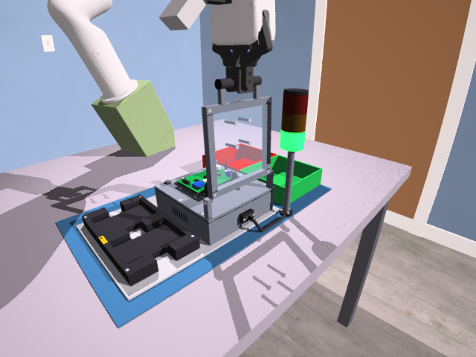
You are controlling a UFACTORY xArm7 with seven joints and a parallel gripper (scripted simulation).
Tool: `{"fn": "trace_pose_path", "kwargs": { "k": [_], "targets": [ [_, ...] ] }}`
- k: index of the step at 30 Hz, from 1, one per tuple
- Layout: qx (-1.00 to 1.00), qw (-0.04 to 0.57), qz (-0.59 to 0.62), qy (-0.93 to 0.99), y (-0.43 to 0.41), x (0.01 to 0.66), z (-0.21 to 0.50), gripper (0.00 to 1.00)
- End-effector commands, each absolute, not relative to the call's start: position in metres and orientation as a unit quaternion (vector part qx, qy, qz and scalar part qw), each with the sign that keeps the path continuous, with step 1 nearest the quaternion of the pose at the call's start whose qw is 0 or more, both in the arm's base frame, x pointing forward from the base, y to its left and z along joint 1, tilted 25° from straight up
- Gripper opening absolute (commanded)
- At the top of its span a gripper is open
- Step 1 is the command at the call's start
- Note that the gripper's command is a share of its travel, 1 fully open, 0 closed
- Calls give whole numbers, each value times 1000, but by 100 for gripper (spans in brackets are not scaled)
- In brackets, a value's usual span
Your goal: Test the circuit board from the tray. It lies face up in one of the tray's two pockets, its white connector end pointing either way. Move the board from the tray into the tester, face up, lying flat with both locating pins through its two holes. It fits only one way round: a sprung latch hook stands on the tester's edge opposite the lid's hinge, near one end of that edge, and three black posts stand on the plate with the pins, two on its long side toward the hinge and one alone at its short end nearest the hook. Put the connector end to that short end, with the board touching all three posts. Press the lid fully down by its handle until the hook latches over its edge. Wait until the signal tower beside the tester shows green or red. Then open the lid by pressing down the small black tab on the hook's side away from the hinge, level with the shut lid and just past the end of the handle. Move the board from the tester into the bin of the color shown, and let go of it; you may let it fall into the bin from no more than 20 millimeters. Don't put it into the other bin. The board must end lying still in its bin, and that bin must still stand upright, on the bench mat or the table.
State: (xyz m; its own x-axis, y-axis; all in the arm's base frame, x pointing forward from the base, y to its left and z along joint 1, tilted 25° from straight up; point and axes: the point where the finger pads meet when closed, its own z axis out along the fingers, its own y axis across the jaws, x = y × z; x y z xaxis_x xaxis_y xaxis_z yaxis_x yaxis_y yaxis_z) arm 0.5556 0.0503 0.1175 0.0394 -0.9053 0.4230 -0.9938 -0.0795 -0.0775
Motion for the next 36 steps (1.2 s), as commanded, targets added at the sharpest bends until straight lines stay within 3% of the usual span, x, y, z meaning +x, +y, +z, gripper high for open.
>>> {"fn": "trace_pose_path", "kwargs": {
  "k": [1, 36],
  "targets": [
    [711, 118, 186, -668, 53, 568, 120, 0],
    [711, 118, 186, -668, 54, 595, 120, 0]
  ]
}}
